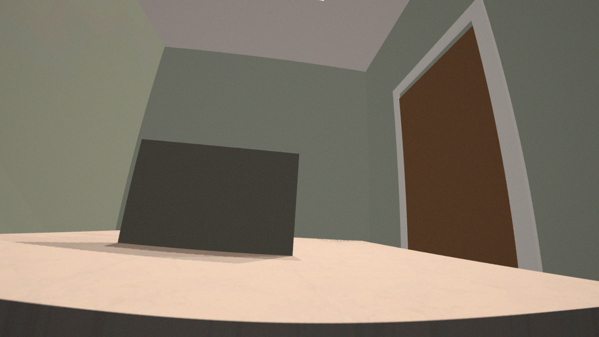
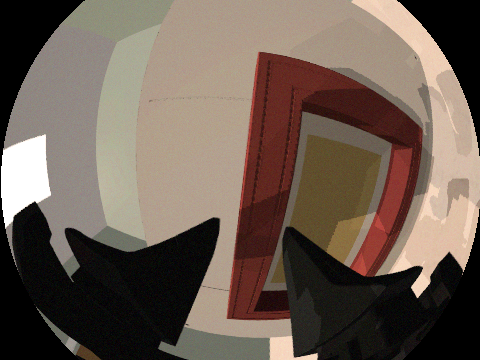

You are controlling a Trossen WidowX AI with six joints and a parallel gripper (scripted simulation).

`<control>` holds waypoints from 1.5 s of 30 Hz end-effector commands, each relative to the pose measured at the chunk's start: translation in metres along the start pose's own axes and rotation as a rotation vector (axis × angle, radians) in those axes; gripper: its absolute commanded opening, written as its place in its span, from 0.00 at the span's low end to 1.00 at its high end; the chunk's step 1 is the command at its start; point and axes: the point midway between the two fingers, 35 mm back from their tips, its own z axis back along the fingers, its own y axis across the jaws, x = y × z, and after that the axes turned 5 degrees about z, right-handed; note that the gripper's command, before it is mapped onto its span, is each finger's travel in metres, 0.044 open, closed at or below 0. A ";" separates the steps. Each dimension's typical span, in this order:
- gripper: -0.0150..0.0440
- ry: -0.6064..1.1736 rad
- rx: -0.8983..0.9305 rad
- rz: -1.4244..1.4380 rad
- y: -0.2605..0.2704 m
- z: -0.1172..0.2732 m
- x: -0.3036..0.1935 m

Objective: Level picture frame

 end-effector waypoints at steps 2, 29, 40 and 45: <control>0.69 0.000 -0.001 0.003 0.000 0.000 0.000; 0.69 0.007 0.007 0.145 0.043 0.113 0.000; 0.69 0.011 0.007 0.149 0.056 0.126 0.000; 0.69 0.011 0.007 0.149 0.056 0.126 0.000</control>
